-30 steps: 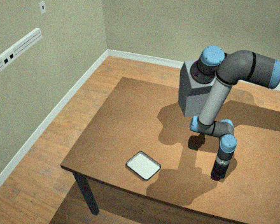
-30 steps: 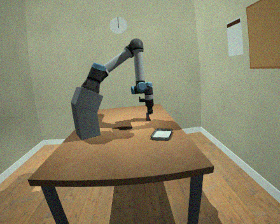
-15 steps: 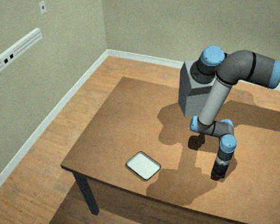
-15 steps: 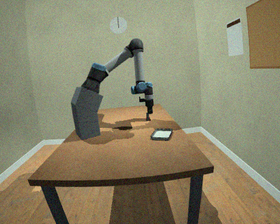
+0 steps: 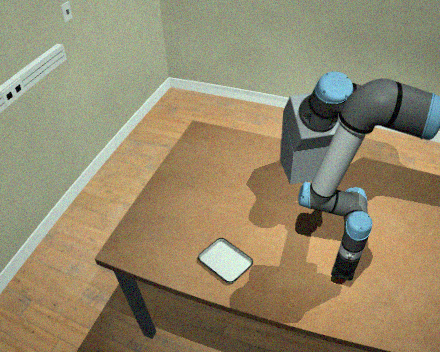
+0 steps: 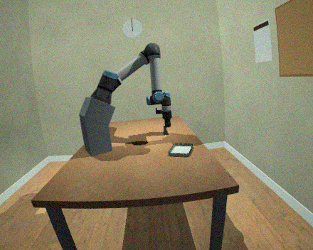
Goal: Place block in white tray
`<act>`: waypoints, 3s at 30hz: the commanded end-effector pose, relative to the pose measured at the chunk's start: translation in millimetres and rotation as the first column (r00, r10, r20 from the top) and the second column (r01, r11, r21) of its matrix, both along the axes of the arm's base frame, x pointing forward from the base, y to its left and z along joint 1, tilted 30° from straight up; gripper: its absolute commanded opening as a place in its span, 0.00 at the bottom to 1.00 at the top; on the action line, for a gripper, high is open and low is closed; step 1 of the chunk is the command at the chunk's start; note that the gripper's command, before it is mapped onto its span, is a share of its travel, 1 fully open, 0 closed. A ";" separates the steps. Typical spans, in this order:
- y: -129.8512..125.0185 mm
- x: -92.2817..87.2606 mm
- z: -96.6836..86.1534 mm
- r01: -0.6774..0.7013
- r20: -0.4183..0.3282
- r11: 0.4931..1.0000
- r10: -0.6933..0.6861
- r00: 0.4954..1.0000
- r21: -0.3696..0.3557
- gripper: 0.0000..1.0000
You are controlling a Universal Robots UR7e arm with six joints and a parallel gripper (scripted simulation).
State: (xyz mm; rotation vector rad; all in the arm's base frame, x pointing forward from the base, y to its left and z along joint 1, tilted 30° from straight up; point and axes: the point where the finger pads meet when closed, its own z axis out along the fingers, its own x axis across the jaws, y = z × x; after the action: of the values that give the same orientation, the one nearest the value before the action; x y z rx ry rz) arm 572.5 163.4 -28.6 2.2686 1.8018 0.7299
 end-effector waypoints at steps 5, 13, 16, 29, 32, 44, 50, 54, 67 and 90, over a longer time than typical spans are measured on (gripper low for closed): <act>-0.2 -0.2 1.7 0.000 0.002 1.000 0.000 1.000 0.000 0.00; -1.6 -3.9 8.7 0.000 0.002 1.000 0.000 1.000 0.000 0.00; -2.8 -7.1 14.6 0.000 0.002 1.000 0.000 1.000 0.000 0.00; -8.0 -20.7 40.3 0.000 0.002 1.000 0.000 1.000 0.000 0.00; -8.6 -22.1 42.9 0.000 0.002 1.000 0.000 1.000 0.000 0.00; -9.3 -23.9 46.3 0.000 0.002 1.000 0.000 1.000 0.000 0.00; -9.3 -23.9 46.3 0.000 0.002 1.000 0.000 1.000 0.000 0.00; -9.3 -23.9 46.3 0.000 0.002 1.000 0.000 1.000 0.000 0.00; -34.6 -24.3 41.2 0.000 0.002 1.000 0.000 1.000 0.000 0.00; -286.4 -25.5 -10.3 0.001 0.003 1.000 -0.001 1.000 0.000 0.00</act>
State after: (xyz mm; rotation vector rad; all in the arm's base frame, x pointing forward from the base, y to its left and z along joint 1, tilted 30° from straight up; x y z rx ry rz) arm 544.4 -58.9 -25.8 2.2720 1.7868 0.7278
